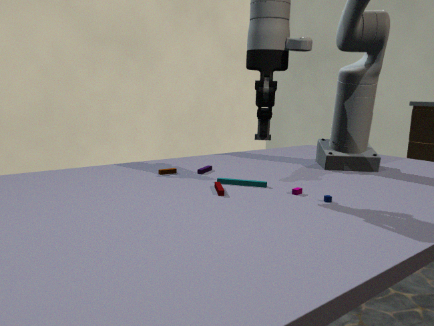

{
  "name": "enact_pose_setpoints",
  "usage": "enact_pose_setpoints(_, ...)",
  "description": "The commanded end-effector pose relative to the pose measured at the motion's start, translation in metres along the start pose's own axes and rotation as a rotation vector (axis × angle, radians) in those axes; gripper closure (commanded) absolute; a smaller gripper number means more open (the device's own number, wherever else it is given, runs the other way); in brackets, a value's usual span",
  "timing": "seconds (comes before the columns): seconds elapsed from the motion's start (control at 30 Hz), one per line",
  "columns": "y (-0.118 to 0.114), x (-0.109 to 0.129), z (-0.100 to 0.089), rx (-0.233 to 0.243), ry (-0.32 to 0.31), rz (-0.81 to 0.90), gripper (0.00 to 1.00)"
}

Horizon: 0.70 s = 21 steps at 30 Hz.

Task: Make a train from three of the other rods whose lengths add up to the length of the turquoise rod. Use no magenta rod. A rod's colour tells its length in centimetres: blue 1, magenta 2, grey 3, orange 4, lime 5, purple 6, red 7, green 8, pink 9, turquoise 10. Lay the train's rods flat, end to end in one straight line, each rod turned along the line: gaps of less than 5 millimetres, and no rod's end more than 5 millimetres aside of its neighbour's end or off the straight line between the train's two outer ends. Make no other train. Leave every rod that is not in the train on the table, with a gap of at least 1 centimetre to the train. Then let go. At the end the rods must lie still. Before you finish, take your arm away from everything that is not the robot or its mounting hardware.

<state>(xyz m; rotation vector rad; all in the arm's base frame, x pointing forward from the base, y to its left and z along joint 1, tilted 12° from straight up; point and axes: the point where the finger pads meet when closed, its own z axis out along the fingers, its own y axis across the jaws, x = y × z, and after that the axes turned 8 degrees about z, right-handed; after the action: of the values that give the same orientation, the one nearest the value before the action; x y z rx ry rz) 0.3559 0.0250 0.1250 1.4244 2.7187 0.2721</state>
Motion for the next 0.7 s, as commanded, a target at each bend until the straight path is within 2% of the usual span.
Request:
enact_pose_setpoints(0.0,0.025,0.034,-0.002,-0.013,0.007,-0.092,0.95)
enact_pose_setpoints(0.07,0.025,0.034,-0.002,-0.013,0.007,-0.092,0.95)
enact_pose_setpoints(0.17,0.04,0.063,-0.004,-0.019,0.006,-0.153,0.95)
enact_pose_setpoints(0.37,0.053,0.097,-0.007,-0.028,0.006,-0.219,0.95)
enact_pose_setpoints(0.67,0.055,0.102,-0.007,-0.03,0.006,-0.229,0.95)
